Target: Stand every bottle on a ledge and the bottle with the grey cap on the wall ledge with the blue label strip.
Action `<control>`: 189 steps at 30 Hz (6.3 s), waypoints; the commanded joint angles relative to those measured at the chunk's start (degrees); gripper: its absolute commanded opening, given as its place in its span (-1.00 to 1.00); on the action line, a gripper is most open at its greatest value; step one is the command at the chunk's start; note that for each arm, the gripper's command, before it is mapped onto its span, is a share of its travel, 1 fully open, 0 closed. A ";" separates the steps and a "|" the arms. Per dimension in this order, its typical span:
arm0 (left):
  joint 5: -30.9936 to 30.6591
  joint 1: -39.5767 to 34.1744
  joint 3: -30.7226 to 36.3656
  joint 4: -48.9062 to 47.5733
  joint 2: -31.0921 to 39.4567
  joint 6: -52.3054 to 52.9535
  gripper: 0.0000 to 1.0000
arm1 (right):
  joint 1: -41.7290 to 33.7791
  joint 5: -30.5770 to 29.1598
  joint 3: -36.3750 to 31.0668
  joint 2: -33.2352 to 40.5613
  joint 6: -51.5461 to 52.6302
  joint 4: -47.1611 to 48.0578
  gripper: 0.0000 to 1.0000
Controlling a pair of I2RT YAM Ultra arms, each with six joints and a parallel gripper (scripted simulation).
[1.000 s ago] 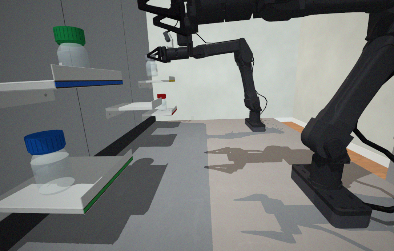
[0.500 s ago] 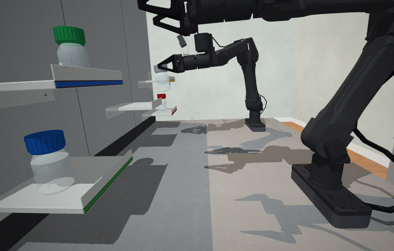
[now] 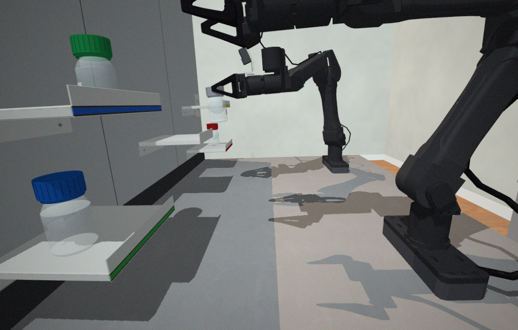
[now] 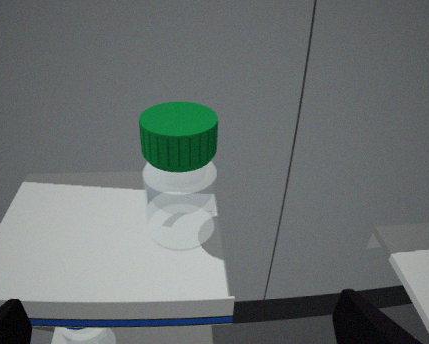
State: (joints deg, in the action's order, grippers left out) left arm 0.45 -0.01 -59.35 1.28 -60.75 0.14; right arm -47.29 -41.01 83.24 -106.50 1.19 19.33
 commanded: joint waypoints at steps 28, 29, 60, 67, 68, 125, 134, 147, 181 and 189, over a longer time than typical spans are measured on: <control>-0.46 0.02 -0.97 -1.60 1.00 -0.45 1.00 | 4.74 14.34 -5.71 7.34 -2.28 3.84 -0.02; -0.46 0.02 -0.97 -1.60 1.00 -0.45 1.00 | 4.67 14.32 -5.41 7.58 -2.28 3.32 -0.02; -0.46 0.02 -0.97 -1.60 1.00 -0.45 1.00 | 8.61 18.69 8.45 -4.93 -1.73 3.24 -0.02; -0.46 0.02 -0.97 -1.60 1.00 -0.45 1.00 | 9.54 19.21 14.49 -9.30 -1.58 2.39 -0.02; -0.46 0.02 -0.97 -1.60 1.00 -0.45 1.00 | 9.59 19.21 14.89 -9.57 -1.58 2.34 -0.02; -0.46 0.02 -0.97 -1.60 1.00 -0.45 1.00 | 10.00 19.24 6.35 -12.31 -1.90 13.23 -0.02; -0.46 0.02 -0.97 -1.60 1.00 -0.45 1.00 | 9.55 19.20 5.20 -11.33 -1.92 14.19 0.79; -0.46 0.02 -0.97 -1.60 1.00 -0.45 1.00 | 8.22 17.78 -0.48 -7.42 -2.34 16.28 0.79; -0.46 0.02 -0.97 -1.60 1.00 -0.45 1.00 | 12.42 18.52 -30.48 25.51 -1.23 5.11 0.79; -0.46 0.02 -0.97 -1.60 1.00 -0.45 1.00 | 27.82 28.65 -29.94 42.10 -0.66 -8.98 0.79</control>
State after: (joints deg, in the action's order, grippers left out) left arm 0.45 -0.01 -59.35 1.28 -60.75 0.14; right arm -22.65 -17.85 52.25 -67.66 -0.16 18.59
